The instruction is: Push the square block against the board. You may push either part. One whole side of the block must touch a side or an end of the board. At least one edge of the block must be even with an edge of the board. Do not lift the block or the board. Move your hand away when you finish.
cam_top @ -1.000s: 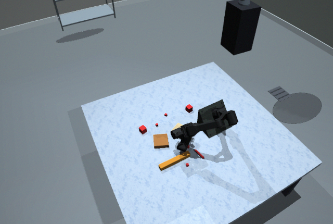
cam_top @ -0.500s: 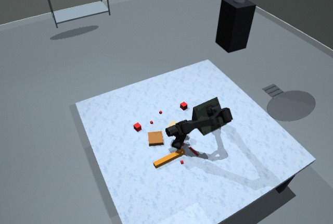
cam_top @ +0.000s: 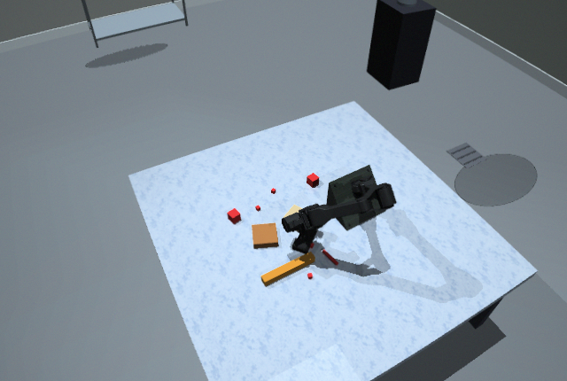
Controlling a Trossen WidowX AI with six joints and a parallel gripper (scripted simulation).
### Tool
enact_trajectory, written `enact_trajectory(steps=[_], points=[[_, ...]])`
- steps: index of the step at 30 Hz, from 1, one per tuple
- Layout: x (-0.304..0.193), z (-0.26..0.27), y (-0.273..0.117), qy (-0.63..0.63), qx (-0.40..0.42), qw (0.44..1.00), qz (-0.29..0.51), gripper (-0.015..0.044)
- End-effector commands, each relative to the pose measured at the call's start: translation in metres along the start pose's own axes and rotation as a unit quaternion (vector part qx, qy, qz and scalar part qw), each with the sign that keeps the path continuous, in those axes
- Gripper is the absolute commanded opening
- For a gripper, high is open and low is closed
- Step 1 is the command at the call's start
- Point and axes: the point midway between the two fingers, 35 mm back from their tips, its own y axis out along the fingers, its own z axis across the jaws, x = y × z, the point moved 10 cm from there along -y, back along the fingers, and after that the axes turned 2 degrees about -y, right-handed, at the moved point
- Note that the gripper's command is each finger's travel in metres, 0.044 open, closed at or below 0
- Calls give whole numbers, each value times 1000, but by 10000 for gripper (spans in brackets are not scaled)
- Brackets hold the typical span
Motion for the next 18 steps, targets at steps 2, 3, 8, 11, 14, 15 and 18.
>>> enact_trajectory(steps=[2,3,8,11,14,15,18], points=[[0,0,0,1,2,1000,2,0],[0,0,0,1,2,1000,2,0],[0,0,0,1,2,1000,2,0],[0,0,0,1,2,1000,2,0],[3,1,0,1,2,1000,1,0],[5,1,0,1,2,1000,1,0],[9,1,0,1,2,1000,1,0]])
